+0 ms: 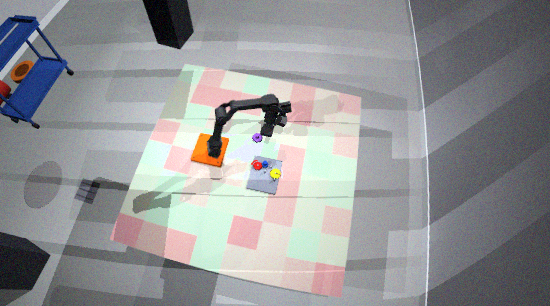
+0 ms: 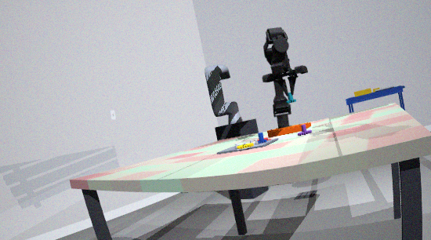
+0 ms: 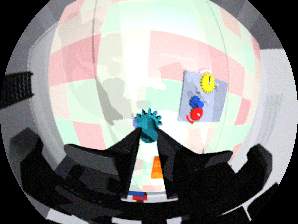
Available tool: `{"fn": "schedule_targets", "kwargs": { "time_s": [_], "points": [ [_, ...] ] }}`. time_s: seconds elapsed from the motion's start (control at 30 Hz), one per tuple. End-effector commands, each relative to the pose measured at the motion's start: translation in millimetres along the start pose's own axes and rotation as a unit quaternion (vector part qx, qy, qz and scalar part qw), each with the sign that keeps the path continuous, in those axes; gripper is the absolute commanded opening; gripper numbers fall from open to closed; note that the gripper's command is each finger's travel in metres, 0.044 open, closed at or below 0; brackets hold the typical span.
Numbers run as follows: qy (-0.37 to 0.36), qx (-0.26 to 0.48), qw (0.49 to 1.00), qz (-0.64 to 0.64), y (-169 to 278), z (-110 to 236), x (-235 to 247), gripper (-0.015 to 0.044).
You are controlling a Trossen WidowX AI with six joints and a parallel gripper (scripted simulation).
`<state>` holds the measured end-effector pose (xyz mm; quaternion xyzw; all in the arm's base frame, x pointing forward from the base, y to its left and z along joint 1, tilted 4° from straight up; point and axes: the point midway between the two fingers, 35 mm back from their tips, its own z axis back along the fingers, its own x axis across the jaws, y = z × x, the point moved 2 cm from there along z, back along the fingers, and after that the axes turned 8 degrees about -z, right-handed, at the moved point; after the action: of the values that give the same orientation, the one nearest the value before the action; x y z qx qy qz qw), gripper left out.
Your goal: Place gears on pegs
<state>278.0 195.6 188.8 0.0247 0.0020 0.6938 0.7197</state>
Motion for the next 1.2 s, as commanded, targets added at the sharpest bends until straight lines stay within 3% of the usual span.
{"fn": "schedule_targets", "kwargs": {
  "time_s": [0.0, 1.17],
  "points": [
    [0.000, -0.003, 1.000, -0.002, -7.2, -3.3, -6.9, 0.0000],
    [0.004, -0.006, 1.000, 0.001, -58.7, -48.1, -85.9, 0.0000]
  ]
}}
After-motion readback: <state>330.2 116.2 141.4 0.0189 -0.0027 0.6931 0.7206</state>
